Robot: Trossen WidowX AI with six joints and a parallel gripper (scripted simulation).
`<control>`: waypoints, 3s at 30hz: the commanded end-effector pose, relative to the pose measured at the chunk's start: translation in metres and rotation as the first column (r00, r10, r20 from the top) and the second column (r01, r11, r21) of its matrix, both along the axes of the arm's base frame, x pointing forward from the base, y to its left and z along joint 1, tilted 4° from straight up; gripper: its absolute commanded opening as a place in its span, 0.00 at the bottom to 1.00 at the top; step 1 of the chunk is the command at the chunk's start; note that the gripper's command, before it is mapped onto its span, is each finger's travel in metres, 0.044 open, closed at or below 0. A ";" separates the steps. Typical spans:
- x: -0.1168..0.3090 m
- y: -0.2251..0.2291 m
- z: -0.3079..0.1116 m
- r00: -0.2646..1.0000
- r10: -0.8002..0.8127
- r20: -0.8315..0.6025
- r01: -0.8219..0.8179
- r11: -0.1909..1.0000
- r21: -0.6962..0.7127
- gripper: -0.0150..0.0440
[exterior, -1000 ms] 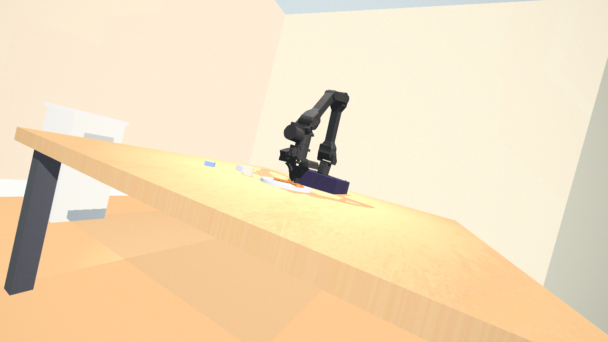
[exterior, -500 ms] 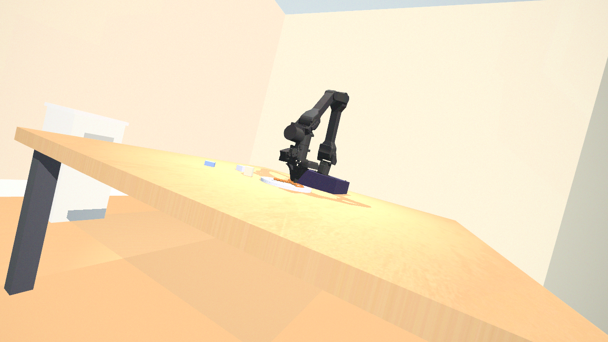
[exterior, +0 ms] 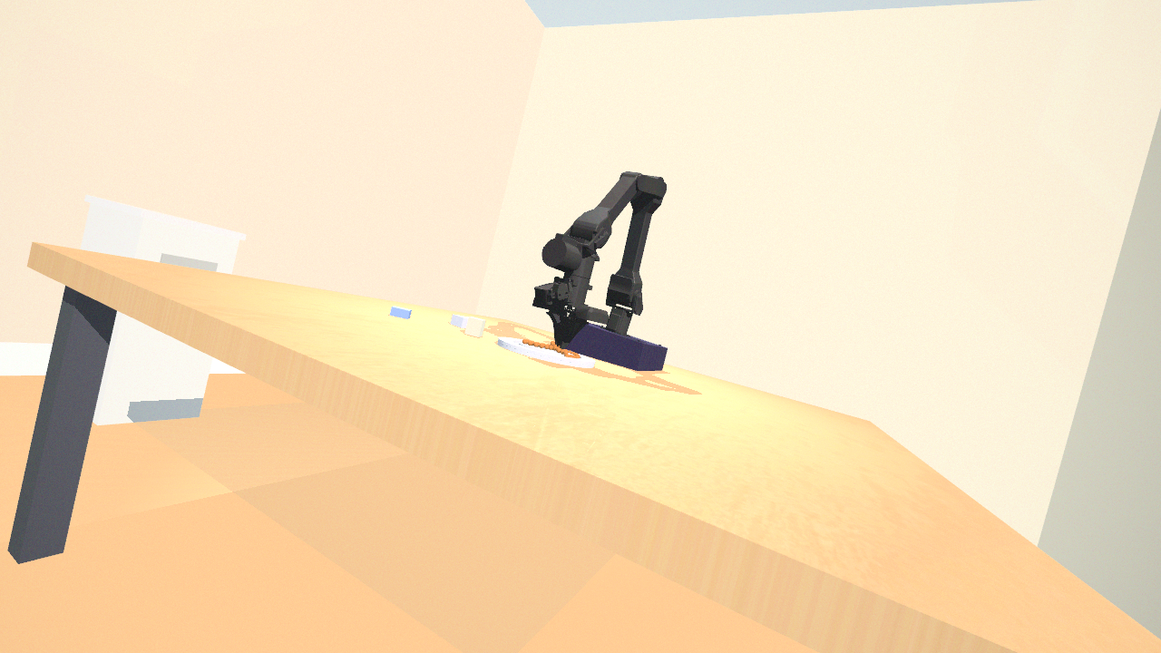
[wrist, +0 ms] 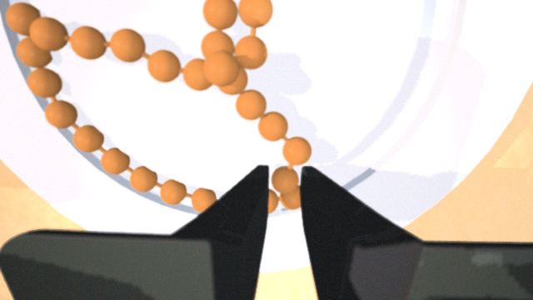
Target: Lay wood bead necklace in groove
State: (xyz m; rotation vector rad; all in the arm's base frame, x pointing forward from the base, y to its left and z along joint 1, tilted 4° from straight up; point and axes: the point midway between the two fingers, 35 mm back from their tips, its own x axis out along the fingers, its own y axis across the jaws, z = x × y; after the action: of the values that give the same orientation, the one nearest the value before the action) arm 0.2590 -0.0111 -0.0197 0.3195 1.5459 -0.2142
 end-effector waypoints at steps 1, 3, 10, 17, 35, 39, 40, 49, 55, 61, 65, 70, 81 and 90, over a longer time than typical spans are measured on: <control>0.000 0.000 0.000 1.000 0.000 0.001 0.000 1.000 0.000 0.25; 0.000 0.000 0.000 1.000 0.000 0.001 0.000 1.000 0.000 0.25; 0.000 0.000 0.000 1.000 0.000 0.001 0.000 1.000 0.000 0.25; 0.000 0.000 0.000 1.000 0.000 0.001 0.000 1.000 0.000 0.25; -0.001 -0.001 0.006 1.000 0.000 0.000 0.000 1.000 -0.003 0.25; -0.008 -0.009 0.005 1.000 0.000 -0.001 0.000 1.000 -0.004 0.25; -0.009 -0.011 0.005 1.000 0.000 -0.001 0.000 1.000 -0.004 0.25; -0.011 -0.012 0.001 1.000 0.000 -0.001 0.000 1.000 -0.004 0.25; -0.009 -0.012 0.002 1.000 -0.004 0.001 0.004 1.000 -0.002 0.39; -0.009 -0.012 0.002 1.000 -0.004 0.001 0.004 1.000 -0.002 0.65; -0.009 -0.012 0.002 1.000 -0.003 0.001 0.003 1.000 -0.002 0.83; -0.010 -0.012 0.004 1.000 -0.002 -0.002 0.002 1.000 -0.003 1.00; -0.011 -0.012 0.005 1.000 0.000 -0.001 0.000 1.000 -0.004 1.00; -0.011 -0.012 0.005 1.000 0.000 -0.001 0.000 1.000 -0.004 1.00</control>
State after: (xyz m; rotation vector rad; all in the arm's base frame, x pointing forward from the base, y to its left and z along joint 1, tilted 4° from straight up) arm 0.2481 -0.0225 -0.0151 0.3211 1.5473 -0.2187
